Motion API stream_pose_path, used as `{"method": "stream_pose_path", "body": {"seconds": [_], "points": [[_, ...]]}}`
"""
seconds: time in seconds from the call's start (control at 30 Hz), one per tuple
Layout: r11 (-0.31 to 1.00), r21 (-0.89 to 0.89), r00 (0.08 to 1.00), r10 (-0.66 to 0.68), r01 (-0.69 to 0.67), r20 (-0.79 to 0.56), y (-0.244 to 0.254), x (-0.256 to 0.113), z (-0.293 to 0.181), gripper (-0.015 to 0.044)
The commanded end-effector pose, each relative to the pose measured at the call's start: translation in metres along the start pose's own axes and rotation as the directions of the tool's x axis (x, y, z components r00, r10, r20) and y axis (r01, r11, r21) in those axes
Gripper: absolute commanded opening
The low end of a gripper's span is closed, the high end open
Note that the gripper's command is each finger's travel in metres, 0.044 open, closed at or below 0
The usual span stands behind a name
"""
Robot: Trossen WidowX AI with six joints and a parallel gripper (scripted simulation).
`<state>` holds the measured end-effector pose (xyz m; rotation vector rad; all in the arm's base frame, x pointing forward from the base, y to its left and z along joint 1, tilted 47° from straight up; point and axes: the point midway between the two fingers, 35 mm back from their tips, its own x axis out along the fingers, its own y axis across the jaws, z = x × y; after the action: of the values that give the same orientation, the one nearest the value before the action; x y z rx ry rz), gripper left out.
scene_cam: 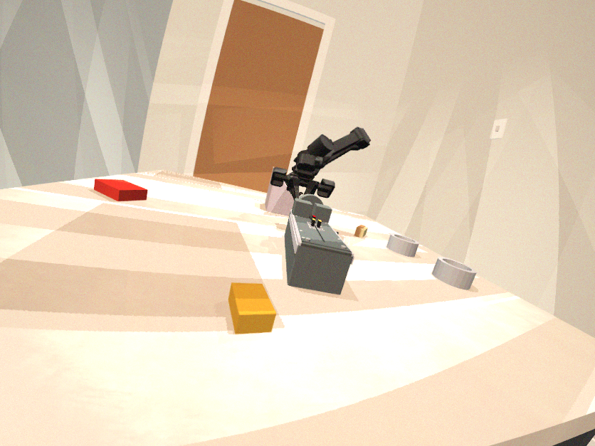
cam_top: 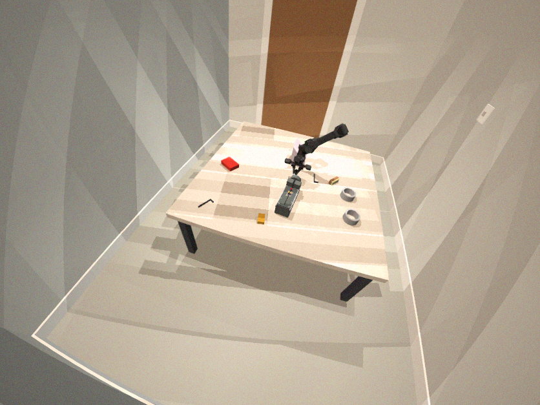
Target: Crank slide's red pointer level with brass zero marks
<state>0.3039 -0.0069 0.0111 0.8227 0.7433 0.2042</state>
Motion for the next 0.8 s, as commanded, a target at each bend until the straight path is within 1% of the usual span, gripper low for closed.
{"method": "stream_pose_path", "body": {"seconds": [0.0, 0.77], "points": [[1.0, 0.007, 1.0, -0.018, 0.018, -0.006, -0.006, 0.004, -0.004, 0.0], [1.0, 0.009, 1.0, -0.017, 0.017, -0.006, -0.005, 0.028, -0.028, 0.0]]}}
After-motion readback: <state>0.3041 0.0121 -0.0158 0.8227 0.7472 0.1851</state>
